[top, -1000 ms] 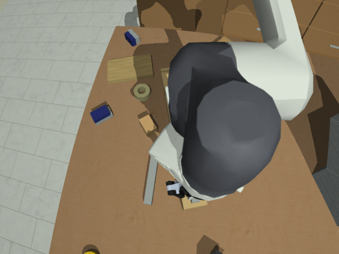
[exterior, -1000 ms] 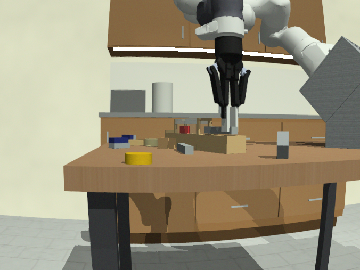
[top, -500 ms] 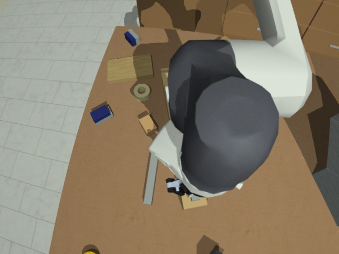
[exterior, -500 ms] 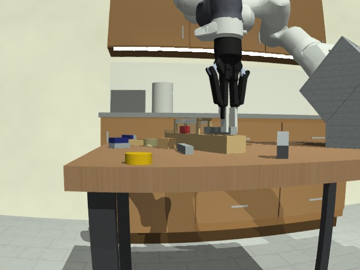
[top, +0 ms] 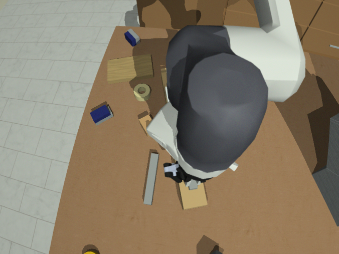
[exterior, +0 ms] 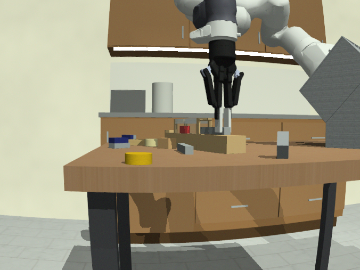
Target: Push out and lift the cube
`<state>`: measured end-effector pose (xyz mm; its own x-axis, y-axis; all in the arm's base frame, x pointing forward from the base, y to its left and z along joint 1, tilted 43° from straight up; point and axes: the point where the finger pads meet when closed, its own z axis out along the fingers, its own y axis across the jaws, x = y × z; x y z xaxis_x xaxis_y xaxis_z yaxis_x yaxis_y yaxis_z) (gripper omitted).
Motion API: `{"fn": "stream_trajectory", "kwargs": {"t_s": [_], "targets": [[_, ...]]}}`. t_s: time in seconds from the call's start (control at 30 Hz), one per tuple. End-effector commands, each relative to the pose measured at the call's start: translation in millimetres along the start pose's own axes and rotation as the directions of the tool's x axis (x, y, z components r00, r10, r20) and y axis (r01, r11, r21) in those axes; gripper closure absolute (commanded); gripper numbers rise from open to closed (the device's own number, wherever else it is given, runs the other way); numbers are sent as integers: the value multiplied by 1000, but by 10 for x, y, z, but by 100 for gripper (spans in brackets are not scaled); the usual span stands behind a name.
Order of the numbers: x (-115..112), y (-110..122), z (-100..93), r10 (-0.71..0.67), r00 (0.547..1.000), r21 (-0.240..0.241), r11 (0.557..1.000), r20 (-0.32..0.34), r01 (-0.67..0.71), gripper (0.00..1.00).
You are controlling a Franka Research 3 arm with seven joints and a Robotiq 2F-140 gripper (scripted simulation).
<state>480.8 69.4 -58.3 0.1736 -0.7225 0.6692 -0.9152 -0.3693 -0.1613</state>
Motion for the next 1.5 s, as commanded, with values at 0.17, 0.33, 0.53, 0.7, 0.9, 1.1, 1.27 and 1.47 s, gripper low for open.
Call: {"fn": "stream_trajectory", "kwargs": {"t_s": [0.17,0.33,0.53,0.7,0.9,1.1,1.27,1.47], "targets": [[227,-31,-11,-19,1000,6,1000,8,19,100],[377,-36,-10,-19,1000,6,1000,8,19,100],[485,-40,-9,-19,1000,6,1000,8,19,100],[597,-44,-8,-19,1000,6,1000,8,19,100],[684,-47,-8,-19,1000,6,1000,8,19,100],[714,-48,-7,-19,1000,6,1000,8,19,100],[725,-48,-7,-19,1000,6,1000,8,19,100],[725,-48,-7,-19,1000,6,1000,8,19,100]]}}
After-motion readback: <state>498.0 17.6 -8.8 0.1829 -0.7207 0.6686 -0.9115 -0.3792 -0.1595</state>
